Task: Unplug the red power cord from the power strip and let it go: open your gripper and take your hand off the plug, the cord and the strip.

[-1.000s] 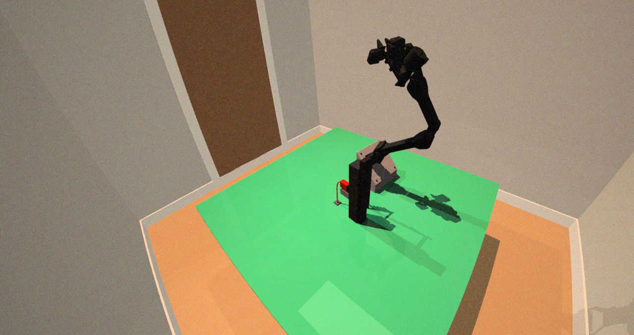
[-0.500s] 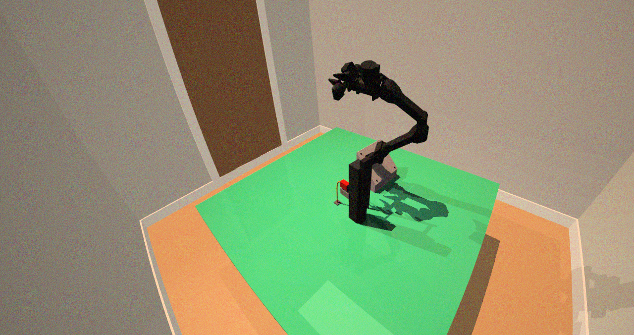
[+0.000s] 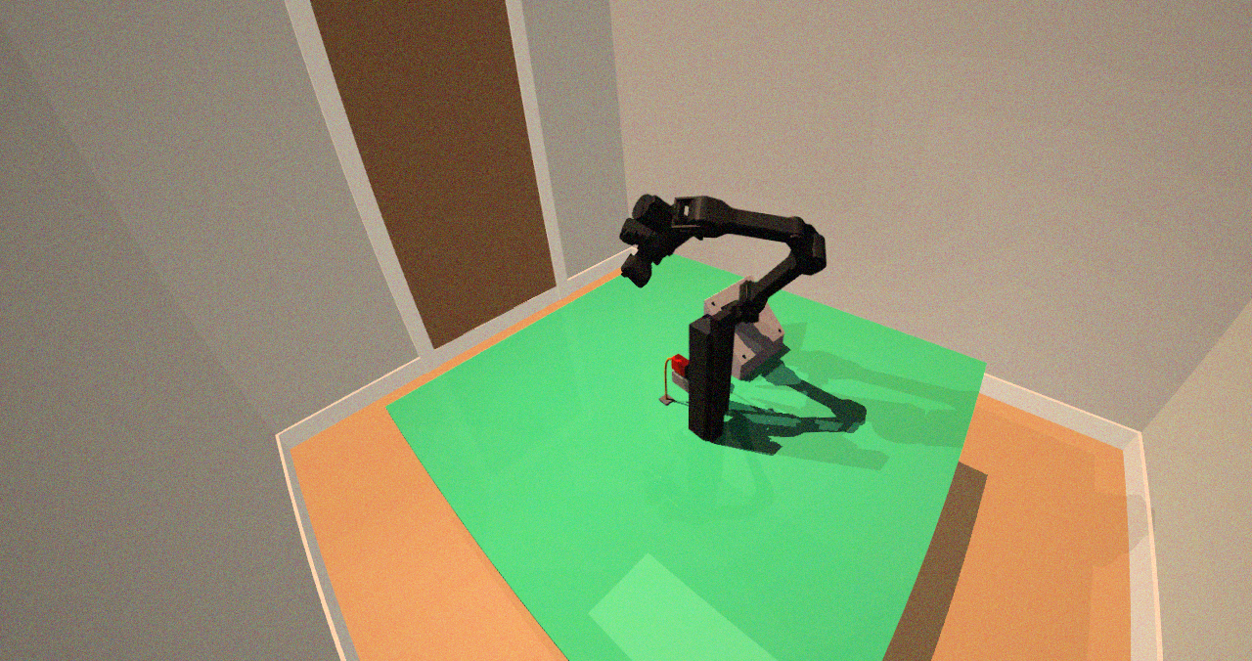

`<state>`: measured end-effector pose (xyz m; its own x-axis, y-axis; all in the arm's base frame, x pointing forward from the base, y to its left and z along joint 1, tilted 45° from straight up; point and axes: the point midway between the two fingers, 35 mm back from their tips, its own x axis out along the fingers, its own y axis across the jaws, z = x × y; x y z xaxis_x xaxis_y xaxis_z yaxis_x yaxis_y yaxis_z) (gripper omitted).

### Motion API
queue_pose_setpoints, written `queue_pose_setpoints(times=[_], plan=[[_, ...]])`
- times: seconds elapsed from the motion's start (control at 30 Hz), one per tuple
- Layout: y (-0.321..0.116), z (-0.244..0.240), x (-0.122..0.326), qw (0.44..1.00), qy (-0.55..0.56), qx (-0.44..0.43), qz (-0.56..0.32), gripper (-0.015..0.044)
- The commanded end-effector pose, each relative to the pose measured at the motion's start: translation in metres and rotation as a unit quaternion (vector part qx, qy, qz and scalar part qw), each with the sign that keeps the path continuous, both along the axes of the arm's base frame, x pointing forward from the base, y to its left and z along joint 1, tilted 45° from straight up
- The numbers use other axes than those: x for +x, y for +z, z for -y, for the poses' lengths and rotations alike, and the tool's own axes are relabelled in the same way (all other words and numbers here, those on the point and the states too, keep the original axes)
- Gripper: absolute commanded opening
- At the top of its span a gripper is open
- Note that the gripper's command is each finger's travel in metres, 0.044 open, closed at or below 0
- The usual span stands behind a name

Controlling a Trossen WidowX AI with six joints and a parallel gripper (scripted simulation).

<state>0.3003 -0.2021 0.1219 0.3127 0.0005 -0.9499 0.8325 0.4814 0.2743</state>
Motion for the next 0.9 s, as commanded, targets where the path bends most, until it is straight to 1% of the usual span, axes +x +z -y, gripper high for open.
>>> queue_pose_setpoints(times=[0.0, 0.1, 0.23, 0.33, 0.87], plan=[[-0.030, -0.051, 0.001, 0.992, -0.019, 0.120, -0.040, 0.0160], [-0.049, -0.095, -0.004, 0.971, -0.046, 0.217, -0.090, 0.0160], [-0.065, -0.153, -0.018, 0.919, -0.097, 0.336, -0.181, 0.0160], [-0.070, -0.183, -0.028, 0.879, -0.133, 0.390, -0.239, 0.0160], [-0.066, -0.190, -0.028, 0.876, -0.136, 0.394, -0.244, 0.0160]])
